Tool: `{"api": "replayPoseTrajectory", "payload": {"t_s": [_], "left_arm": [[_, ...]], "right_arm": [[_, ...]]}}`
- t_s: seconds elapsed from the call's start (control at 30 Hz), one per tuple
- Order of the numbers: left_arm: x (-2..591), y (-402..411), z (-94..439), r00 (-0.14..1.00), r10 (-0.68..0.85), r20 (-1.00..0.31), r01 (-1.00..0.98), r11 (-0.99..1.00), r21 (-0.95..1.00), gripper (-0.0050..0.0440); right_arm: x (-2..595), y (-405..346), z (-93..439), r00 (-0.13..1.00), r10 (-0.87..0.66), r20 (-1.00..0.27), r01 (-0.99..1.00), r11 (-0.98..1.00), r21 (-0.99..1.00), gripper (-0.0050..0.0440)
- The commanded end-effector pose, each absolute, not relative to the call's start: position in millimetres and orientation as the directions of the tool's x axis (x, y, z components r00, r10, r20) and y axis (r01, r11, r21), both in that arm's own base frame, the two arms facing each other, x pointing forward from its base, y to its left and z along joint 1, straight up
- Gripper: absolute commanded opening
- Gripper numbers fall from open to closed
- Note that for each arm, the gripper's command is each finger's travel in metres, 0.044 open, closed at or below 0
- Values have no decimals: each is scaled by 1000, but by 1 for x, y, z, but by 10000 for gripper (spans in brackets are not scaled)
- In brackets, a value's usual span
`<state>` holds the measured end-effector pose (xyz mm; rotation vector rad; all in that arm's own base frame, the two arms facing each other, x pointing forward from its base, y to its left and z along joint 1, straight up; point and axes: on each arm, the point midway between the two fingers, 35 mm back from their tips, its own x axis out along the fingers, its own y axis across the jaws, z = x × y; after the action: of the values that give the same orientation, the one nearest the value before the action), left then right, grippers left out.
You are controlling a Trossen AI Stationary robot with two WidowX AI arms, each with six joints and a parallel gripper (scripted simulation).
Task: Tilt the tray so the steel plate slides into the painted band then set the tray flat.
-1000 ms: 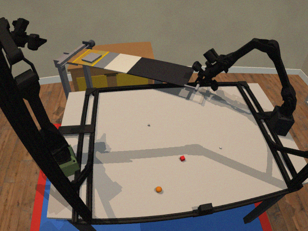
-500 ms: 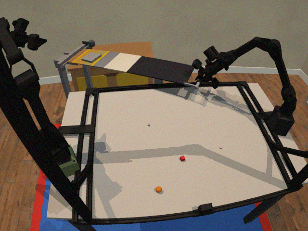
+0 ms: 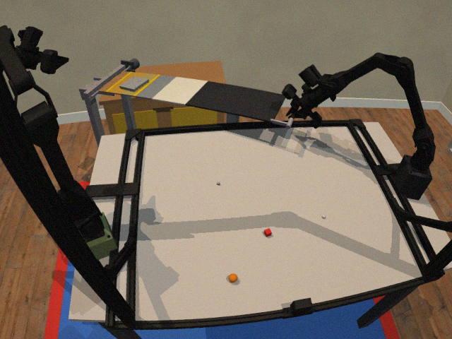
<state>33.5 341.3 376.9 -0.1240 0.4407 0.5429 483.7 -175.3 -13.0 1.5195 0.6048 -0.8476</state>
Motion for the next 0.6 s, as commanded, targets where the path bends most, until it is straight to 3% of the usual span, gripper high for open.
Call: {"api": "replayPoseTrajectory", "payload": {"t_s": [0.0, 0.57], "left_arm": [[34, 341, 377, 767, 471, -436, -523, 852, 0, 440], [34, 341, 377, 767, 471, -436, -523, 852, 0, 440]], "right_arm": [[478, -176, -5, 586, -99, -804, 793, -134, 594, 0], [479, -176, 7, 594, -101, -798, 787, -133, 602, 0]]}}
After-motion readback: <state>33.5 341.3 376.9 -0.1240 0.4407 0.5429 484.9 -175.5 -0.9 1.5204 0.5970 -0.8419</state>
